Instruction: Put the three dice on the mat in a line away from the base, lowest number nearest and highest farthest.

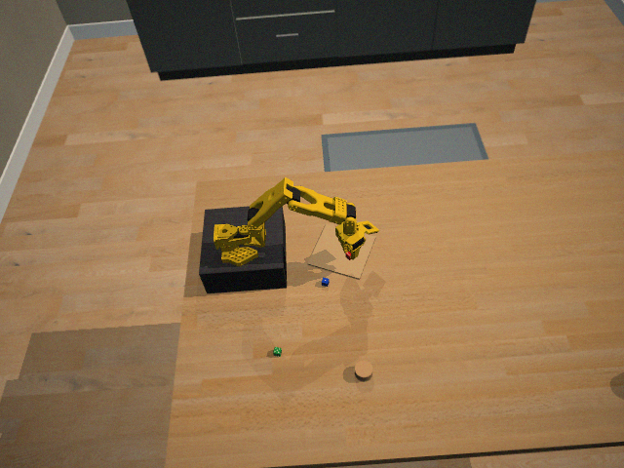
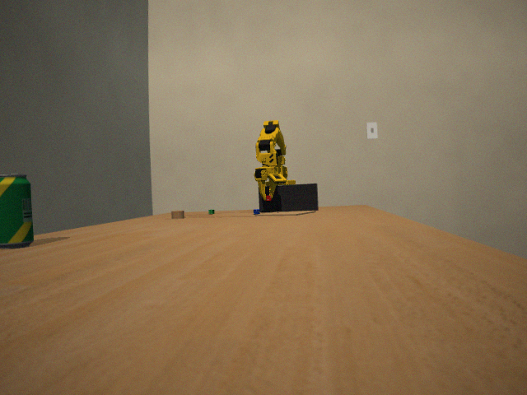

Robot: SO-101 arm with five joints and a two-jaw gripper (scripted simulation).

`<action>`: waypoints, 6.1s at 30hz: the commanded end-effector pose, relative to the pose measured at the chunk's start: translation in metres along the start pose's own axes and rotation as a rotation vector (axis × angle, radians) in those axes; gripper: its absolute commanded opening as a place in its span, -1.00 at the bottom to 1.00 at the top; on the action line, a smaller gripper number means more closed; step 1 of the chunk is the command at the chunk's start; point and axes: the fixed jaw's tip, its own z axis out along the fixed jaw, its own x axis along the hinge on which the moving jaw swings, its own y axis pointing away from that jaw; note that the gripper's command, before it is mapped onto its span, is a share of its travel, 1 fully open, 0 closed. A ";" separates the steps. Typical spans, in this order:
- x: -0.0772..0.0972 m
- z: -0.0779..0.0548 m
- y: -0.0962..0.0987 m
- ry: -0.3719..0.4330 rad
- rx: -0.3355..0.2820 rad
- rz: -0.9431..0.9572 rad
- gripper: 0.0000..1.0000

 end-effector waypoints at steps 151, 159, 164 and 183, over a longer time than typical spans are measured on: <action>-0.037 0.041 0.042 0.017 -0.014 -0.214 -1.00; -0.037 0.042 0.042 0.017 -0.014 -0.214 -1.00; -0.037 0.043 0.042 0.017 -0.014 -0.214 -1.00; -0.037 0.043 0.042 0.017 -0.014 -0.214 -0.84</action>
